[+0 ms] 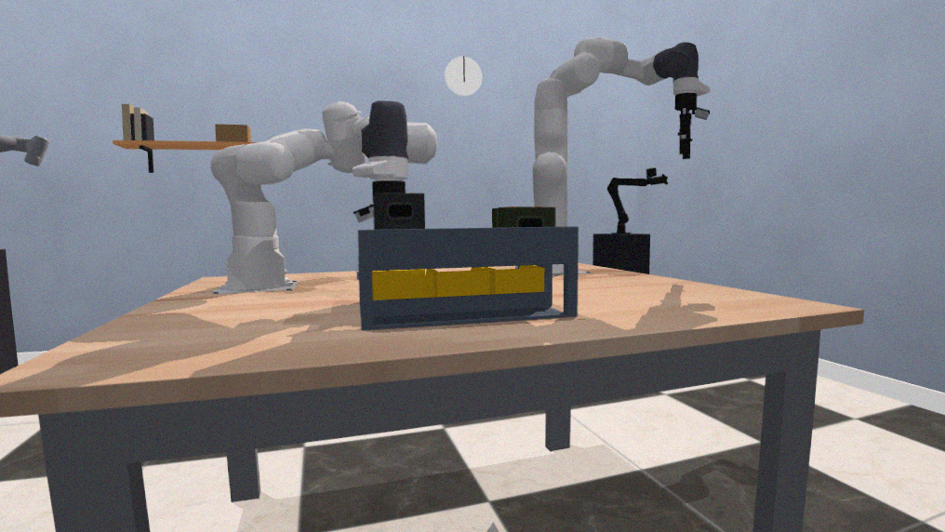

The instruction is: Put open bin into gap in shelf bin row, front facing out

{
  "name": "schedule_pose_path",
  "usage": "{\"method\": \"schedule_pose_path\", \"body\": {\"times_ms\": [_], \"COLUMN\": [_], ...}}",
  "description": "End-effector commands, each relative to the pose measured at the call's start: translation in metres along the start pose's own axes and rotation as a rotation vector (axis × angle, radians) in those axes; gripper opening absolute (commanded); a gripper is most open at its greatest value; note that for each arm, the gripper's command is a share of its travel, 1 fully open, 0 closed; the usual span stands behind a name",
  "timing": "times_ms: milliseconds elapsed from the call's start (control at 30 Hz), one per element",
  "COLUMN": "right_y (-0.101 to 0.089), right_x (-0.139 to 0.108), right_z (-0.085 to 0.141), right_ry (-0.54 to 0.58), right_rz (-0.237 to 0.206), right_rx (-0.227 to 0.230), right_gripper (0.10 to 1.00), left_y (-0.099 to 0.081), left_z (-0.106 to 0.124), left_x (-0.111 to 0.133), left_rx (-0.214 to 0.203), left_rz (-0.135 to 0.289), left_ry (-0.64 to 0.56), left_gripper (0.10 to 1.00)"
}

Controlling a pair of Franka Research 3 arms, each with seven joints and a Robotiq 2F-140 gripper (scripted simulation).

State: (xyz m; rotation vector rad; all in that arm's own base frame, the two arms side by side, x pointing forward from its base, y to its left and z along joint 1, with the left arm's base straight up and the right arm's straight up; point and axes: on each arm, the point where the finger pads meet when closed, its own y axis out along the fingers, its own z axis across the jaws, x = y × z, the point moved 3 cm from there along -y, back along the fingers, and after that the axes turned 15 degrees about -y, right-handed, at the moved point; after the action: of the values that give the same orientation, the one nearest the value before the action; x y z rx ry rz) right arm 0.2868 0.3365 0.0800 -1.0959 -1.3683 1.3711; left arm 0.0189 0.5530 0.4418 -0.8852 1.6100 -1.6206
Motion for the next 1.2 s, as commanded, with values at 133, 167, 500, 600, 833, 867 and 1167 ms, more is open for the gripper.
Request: {"method": "schedule_pose_path", "body": {"times_ms": [133, 167, 500, 600, 833, 867, 1167], "right_y": [0.0, 0.0, 0.0, 0.0, 0.0, 0.0, 0.0], "right_x": [0.0, 0.0, -0.001, -0.001, -0.002, -0.003, -0.004], "right_z": [-0.001, -0.001, -0.002, -0.004, -0.009, -0.01, -0.017], "right_ry": [-0.002, -0.002, -0.002, -0.002, -0.002, -0.002, -0.002], "right_rz": [0.0, 0.0, 0.0, 0.0, 0.0, 0.0, 0.0], "right_rx": [-0.002, -0.002, -0.002, -0.002, -0.002, -0.002, -0.002], "right_gripper": [0.099, 0.099, 0.099, 0.099, 0.099, 0.099, 0.099], "left_y": [0.0, 0.0, 0.0, 0.0, 0.0, 0.0, 0.0], "left_z": [0.0, 0.0, 0.0, 0.0, 0.0, 0.0, 0.0], "left_x": [0.0, 0.0, 0.0, 0.0, 0.0, 0.0, 0.0], "left_rx": [0.0, 0.0, 0.0, 0.0, 0.0, 0.0, 0.0], "left_rz": [0.0, 0.0, 0.0, 0.0, 0.0, 0.0, 0.0], "left_ry": [0.0, 0.0, 0.0, 0.0, 0.0, 0.0, 0.0], "left_gripper": [1.0, 1.0, 1.0, 1.0, 1.0, 1.0, 1.0]}}
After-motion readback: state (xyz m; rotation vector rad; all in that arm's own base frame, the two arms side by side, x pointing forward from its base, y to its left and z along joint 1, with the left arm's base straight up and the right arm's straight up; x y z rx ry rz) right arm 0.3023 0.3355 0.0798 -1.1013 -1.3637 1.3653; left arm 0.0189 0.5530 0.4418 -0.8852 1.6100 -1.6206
